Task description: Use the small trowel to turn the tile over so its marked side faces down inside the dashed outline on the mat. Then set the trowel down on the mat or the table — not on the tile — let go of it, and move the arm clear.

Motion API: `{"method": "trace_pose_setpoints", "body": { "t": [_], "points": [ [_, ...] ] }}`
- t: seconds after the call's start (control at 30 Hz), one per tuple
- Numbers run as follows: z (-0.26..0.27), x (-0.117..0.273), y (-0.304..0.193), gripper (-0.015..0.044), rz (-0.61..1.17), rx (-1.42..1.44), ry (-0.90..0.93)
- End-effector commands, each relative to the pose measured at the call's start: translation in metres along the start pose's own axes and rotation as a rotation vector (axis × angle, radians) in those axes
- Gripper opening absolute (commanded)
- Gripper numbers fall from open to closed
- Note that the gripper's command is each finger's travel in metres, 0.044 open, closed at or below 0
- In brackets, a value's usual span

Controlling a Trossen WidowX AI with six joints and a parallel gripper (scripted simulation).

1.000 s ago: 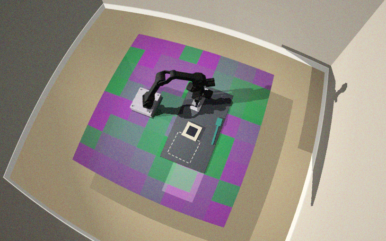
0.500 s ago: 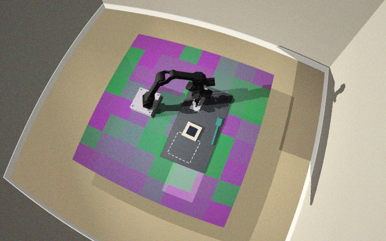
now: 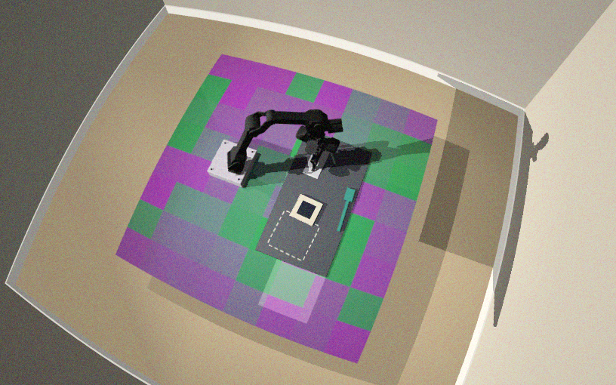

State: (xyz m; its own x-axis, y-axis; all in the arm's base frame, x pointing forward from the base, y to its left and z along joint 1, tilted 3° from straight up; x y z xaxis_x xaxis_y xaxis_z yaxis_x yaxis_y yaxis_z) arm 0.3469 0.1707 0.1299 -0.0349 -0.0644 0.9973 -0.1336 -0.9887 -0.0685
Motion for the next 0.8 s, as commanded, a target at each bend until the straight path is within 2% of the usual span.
{"method": "trace_pose_setpoints", "body": {
  "t": [0.0, 0.77],
  "points": [
    [0.000, 0.002, -0.001, 0.0300, -0.001, 0.073, 0.025],
    [-0.004, -0.015, -0.008, 0.0300, -0.098, 0.835, 0.205]
  ]
}}
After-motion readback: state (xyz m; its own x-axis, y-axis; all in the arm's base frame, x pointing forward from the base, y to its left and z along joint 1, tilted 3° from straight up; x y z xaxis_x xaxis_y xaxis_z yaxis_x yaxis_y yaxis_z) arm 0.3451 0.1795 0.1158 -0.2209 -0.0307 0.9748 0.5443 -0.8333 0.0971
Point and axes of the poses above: the point midway between the two fingers, 35 mm back from their tips, its own x axis back along the fingers, its own z axis across the jaws, y = z × x, the point moved 1 cm from there along x, back along the fingers
